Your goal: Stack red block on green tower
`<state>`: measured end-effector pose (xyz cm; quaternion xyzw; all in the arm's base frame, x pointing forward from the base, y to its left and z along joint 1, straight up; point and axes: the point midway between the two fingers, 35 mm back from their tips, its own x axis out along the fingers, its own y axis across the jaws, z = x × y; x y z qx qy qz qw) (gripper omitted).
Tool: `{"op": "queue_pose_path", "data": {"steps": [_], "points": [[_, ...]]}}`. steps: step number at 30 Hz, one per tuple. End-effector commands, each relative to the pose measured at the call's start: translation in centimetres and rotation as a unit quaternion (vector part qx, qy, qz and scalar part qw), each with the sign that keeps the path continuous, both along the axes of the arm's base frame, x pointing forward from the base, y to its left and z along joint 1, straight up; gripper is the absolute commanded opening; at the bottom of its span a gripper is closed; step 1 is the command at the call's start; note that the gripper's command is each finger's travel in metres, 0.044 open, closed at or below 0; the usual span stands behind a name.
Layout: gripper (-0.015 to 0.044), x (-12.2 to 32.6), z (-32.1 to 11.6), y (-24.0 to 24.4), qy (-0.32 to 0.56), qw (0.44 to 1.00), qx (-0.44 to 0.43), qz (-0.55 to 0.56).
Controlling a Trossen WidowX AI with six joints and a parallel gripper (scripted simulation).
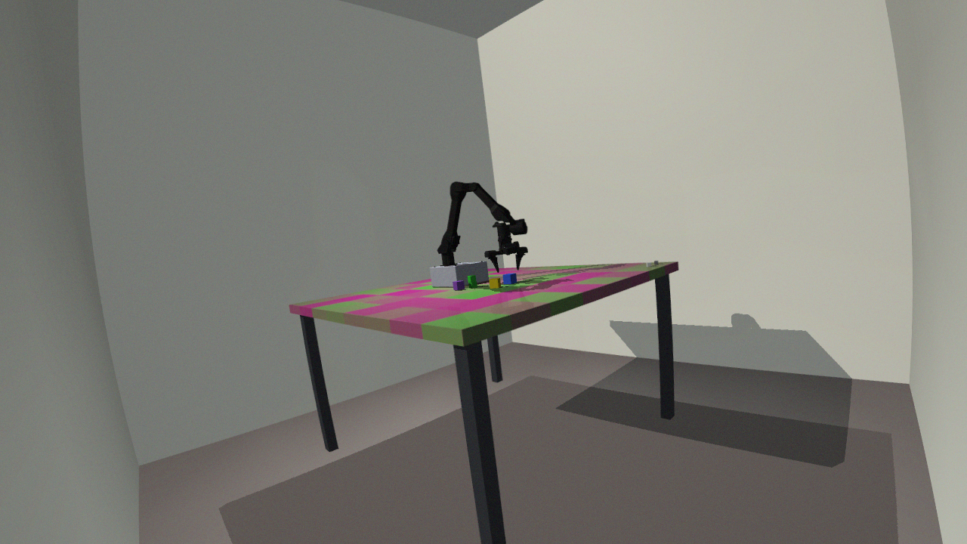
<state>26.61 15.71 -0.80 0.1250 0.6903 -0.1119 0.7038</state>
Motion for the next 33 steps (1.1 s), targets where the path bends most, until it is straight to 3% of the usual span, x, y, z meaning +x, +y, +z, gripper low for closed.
{"op": "queue_pose_path", "data": {"steps": [1, 33], "points": [[0.0440, 0.0, -0.3, 0.0, 0.001, 1.000, 0.002, -0.001], [0.0440, 0.0, -3.5, 0.0, 0.001, 1.000, 0.002, -0.001]]}}
